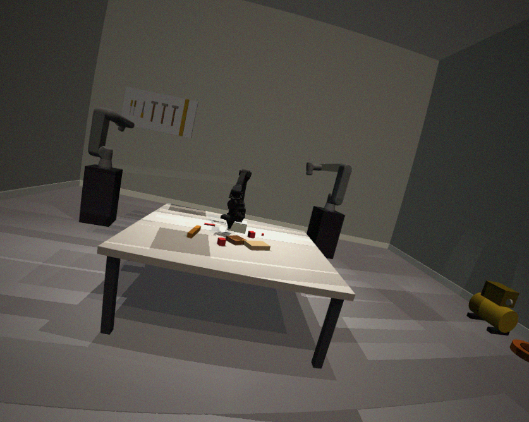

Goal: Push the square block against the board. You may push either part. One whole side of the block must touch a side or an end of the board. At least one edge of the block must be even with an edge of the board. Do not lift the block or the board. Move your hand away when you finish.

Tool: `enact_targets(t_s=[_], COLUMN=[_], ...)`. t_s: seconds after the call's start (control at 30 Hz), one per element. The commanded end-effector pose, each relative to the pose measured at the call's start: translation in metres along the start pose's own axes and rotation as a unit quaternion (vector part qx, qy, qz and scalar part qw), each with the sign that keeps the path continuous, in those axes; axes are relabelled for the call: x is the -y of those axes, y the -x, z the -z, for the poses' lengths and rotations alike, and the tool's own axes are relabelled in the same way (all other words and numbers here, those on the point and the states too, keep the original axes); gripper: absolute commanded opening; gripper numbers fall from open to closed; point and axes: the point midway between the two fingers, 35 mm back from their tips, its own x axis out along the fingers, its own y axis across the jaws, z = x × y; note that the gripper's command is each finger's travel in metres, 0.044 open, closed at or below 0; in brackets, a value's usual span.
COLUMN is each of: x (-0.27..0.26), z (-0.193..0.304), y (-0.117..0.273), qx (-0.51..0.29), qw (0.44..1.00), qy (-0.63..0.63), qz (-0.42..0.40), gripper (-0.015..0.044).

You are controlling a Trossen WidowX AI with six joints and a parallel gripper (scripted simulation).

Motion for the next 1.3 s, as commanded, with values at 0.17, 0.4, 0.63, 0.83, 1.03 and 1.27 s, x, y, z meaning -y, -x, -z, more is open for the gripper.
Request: enact_targets(t_s=[0.17, 0.4, 0.63, 0.83, 1.03, 1.27], x=[0.015, 0.03, 0.044, 0.057, 0.069, 0.083], z=[-0.006, -0.011, -0.016, -0.021, -0.025, -0.03], y=[0.005, 0.006, 0.008, 0.008, 0.008, 0.007], qx=[0.0, 0.001, 0.001, 0.002, 0.002, 0.003], qw=[0.992, 0.97, 0.934, 0.893, 0.841, 0.77], qy=[-0.123, -0.241, -0.356, -0.451, -0.541, -0.638], qz=[-0.001, 0.0, 0.001, 0.001, 0.001, 0.001], gripper=[0.0, 0.0, 0.0, 0.0, 0.0, 0.0])
